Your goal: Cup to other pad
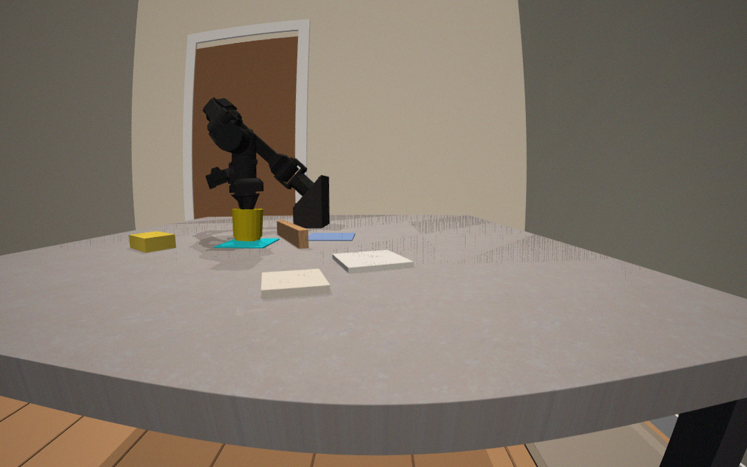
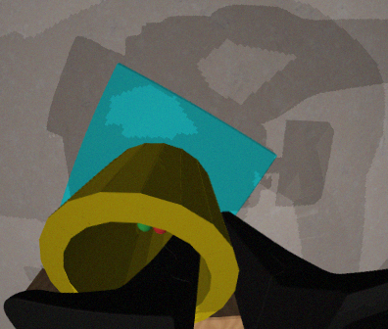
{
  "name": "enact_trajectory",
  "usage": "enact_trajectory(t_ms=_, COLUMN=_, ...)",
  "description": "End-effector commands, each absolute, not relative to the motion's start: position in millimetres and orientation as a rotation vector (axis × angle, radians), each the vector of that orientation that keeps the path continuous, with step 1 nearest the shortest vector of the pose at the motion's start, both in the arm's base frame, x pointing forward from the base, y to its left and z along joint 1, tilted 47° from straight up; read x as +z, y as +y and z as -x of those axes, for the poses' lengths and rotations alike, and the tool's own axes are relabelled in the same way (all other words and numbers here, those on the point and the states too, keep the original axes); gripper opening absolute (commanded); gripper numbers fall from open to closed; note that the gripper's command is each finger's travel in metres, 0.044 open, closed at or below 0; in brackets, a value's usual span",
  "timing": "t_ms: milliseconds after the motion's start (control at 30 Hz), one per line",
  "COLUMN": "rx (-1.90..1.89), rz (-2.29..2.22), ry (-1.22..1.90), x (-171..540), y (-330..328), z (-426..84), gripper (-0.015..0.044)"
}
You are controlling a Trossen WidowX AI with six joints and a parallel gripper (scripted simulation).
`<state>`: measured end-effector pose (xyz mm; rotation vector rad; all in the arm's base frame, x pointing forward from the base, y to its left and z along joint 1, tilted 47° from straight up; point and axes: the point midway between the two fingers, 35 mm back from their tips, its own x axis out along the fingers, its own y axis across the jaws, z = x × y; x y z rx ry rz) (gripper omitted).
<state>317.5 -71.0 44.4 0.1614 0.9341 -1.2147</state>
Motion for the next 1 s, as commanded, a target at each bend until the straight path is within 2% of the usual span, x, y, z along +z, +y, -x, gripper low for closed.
enact_trajectory(t_ms=0, rx=-1.216, rz=-0.163, ry=0.933, x=44.6, y=-70.9, z=-317.5, gripper=0.0079)
enact_trajectory(t_ms=100, rx=-1.216, rz=-0.163, ry=0.933, x=44.6, y=-70.9, z=-317.5, gripper=0.0146)
enact_trajectory(t_ms=967, rx=-1.213, rz=-0.160, ry=0.935, x=63.5, y=-49.2, z=-317.2, gripper=0.0146)
